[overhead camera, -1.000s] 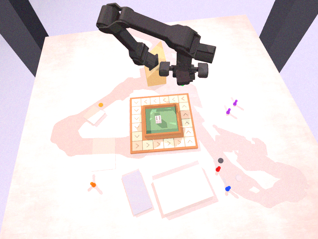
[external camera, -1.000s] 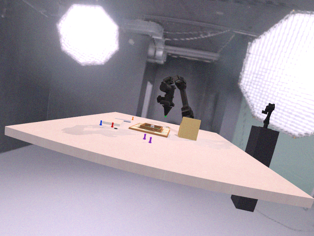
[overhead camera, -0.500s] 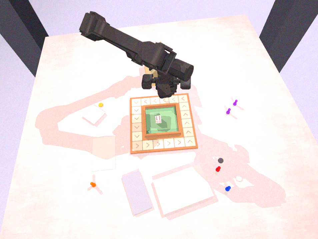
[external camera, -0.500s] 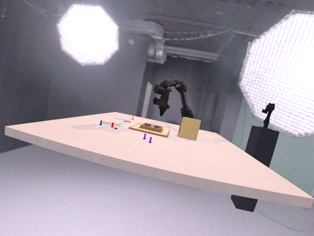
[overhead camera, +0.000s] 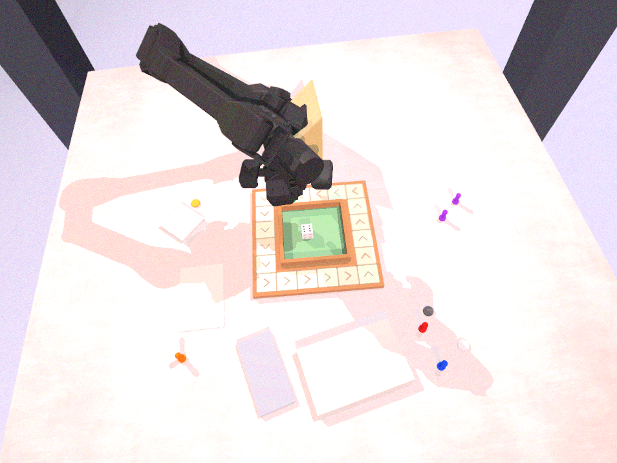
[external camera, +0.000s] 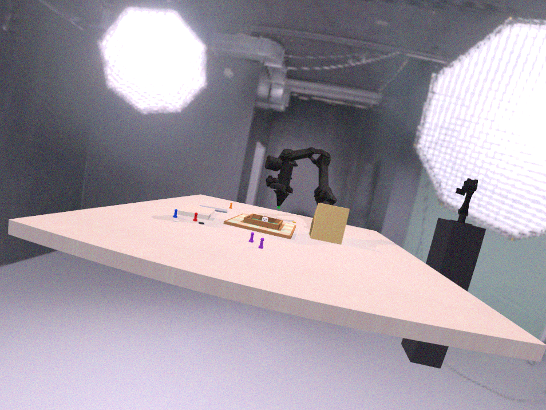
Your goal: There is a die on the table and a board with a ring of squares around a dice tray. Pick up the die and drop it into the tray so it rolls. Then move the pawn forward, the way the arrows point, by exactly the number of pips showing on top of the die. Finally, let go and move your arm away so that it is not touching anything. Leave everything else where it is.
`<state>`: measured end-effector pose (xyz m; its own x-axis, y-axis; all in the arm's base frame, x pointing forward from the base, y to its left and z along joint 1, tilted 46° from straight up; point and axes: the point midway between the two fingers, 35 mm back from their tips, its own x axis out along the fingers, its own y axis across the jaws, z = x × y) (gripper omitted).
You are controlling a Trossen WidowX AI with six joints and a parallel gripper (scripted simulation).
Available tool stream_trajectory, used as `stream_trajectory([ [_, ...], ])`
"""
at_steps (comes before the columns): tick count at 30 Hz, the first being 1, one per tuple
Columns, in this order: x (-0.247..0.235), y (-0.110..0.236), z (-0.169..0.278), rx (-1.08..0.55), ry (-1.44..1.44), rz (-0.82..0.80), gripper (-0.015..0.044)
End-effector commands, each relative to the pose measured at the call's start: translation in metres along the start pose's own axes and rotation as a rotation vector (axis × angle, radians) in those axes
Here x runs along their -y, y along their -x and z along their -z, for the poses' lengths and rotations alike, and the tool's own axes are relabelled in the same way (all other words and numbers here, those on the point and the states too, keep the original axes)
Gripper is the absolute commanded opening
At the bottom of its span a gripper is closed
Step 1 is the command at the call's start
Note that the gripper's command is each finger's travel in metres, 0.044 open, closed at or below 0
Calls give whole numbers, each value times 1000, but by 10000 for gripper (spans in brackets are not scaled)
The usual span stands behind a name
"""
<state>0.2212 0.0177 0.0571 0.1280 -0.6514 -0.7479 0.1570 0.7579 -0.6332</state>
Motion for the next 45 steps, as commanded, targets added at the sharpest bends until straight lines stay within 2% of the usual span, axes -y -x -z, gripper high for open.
stream_trajectory([
  [1, 20, -7, 1, 3, 0, 16, 0],
  [12, 73, -24, 8, 1, -11, 71, 0],
  [17, 74, -28, 8, 1, -11, 72, 0],
  [27, 77, -58, 8, 2, -12, 74, 0],
  [44, 78, -76, 8, 2, -12, 75, 0],
  [45, 79, -69, 4, 16, -27, 70, 26],
])
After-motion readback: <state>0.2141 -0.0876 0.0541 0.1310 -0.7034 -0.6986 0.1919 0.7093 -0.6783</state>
